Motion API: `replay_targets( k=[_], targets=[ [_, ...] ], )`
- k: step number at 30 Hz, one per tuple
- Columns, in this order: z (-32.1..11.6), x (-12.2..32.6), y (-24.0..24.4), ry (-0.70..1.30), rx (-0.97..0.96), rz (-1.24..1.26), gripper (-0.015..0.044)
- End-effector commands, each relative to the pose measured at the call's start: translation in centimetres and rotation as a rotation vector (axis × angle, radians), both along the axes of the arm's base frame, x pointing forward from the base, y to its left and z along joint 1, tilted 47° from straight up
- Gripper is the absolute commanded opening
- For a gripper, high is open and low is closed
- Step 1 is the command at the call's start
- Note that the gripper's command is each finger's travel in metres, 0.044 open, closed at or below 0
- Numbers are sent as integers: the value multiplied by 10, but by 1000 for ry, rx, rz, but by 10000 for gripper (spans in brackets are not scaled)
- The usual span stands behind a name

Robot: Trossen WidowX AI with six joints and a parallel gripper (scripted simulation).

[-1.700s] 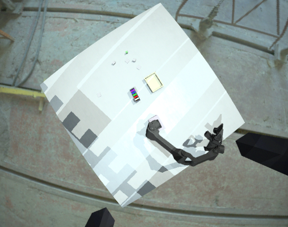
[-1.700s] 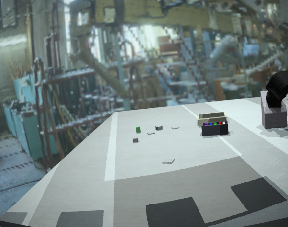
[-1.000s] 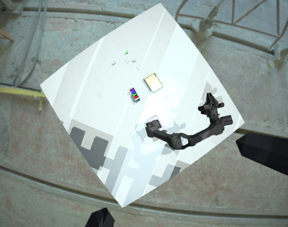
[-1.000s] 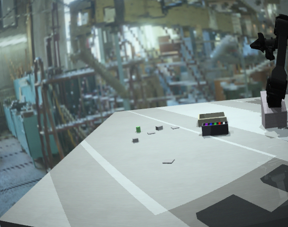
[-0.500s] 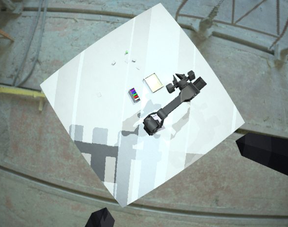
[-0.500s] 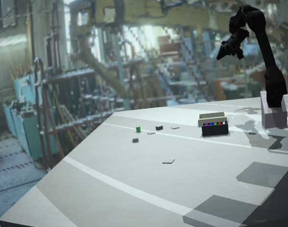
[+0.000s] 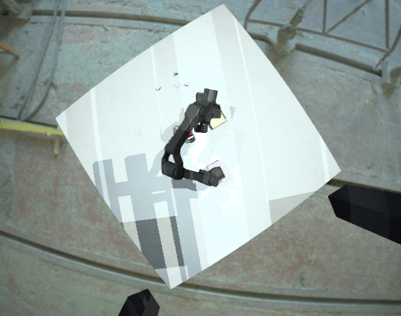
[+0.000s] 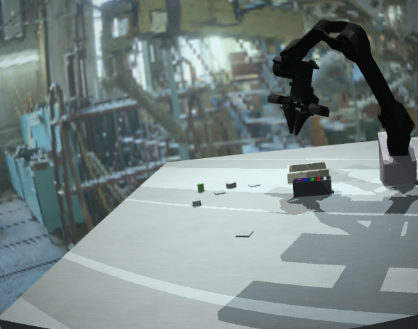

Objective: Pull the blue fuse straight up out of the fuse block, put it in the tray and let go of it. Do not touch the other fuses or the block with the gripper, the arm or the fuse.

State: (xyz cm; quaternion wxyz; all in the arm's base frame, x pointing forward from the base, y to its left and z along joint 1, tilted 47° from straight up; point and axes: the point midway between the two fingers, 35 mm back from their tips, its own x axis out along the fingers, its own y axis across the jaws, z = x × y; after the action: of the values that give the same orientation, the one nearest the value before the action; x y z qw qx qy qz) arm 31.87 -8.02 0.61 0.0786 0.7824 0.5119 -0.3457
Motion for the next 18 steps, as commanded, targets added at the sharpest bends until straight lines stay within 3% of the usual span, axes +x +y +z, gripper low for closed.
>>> replay_targets(
  k=[1,5,18],
  targets=[
    [10,-11,68,-99,-72,312,66],
    [17,-30,114,-185,-112,543,66],
    [18,-27,118,-189,-113,554,66]
  ],
)
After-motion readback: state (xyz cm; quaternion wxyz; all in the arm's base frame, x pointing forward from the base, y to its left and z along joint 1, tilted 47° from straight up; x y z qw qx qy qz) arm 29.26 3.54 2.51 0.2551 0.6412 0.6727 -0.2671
